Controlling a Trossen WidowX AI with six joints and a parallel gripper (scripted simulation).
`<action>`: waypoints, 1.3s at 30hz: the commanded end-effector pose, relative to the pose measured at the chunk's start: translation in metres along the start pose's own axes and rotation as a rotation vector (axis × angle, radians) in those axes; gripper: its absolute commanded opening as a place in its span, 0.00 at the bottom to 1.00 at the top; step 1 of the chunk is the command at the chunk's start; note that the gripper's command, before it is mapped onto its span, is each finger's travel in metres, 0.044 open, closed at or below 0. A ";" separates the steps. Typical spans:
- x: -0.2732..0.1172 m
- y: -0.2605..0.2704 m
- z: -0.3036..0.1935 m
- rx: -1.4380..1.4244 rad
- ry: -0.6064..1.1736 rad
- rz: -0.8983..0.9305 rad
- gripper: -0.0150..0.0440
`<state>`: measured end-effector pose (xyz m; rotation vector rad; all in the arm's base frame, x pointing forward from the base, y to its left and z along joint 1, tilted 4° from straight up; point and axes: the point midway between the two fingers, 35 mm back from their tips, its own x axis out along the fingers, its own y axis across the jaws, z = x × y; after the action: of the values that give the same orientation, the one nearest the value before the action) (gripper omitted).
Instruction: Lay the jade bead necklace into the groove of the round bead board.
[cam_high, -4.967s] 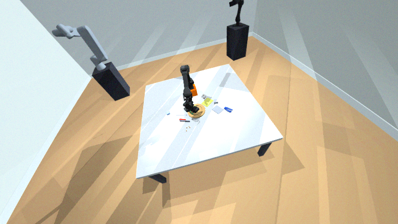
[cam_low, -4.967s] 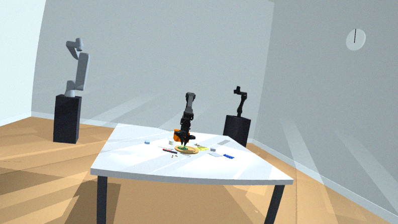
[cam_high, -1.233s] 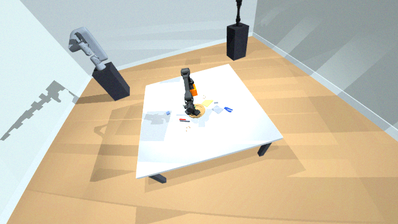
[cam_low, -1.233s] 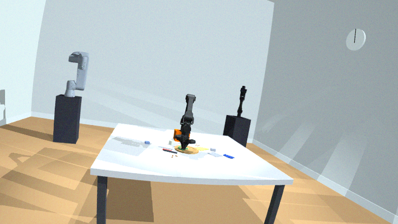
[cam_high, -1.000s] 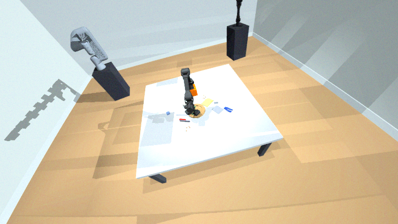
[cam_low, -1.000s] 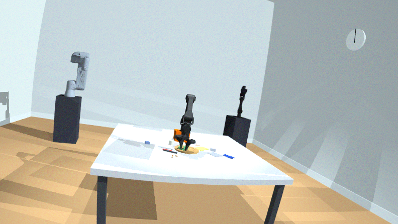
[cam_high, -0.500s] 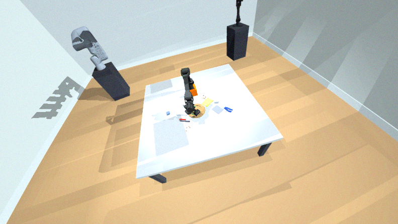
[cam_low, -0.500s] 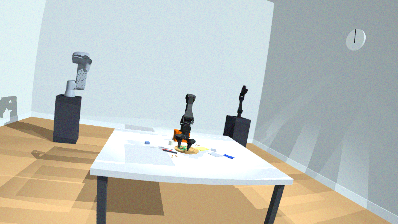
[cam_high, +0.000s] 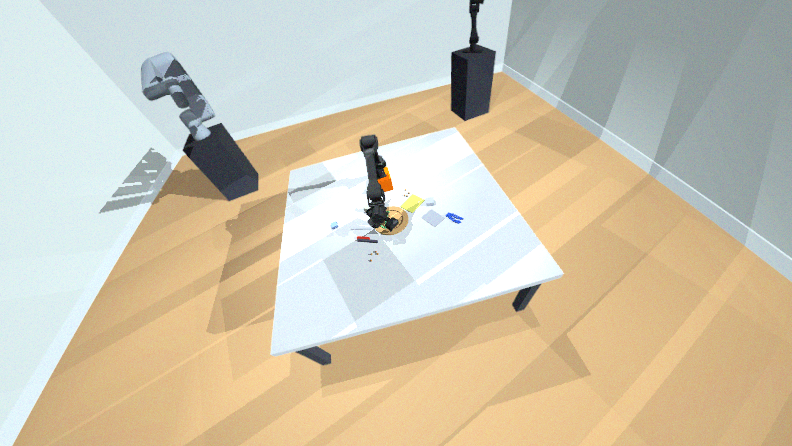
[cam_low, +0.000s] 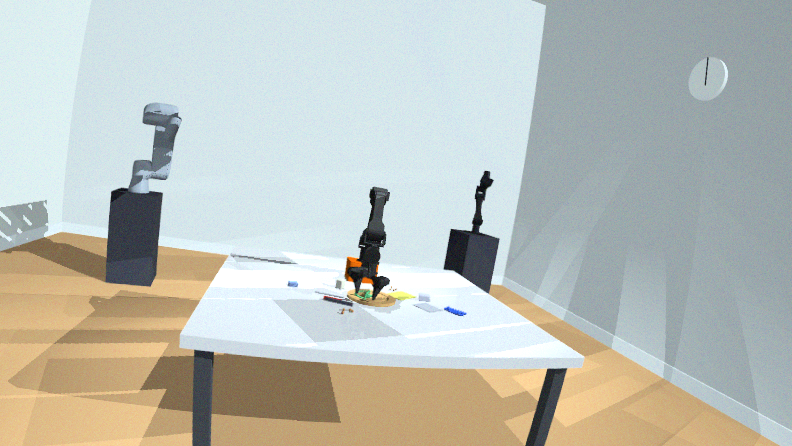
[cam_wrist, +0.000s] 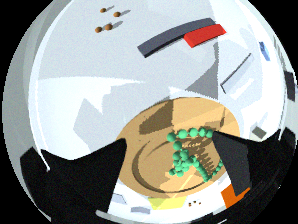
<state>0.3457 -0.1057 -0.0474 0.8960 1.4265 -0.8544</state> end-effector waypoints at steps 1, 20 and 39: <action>0.000 0.000 0.000 0.005 -0.002 -0.002 1.00; -0.031 -0.060 -0.084 -0.434 0.006 -0.006 0.46; -0.015 -0.057 -0.081 -0.430 -0.005 0.002 0.46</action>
<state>0.2617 -0.0590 -0.0234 0.5670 1.5165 -0.5155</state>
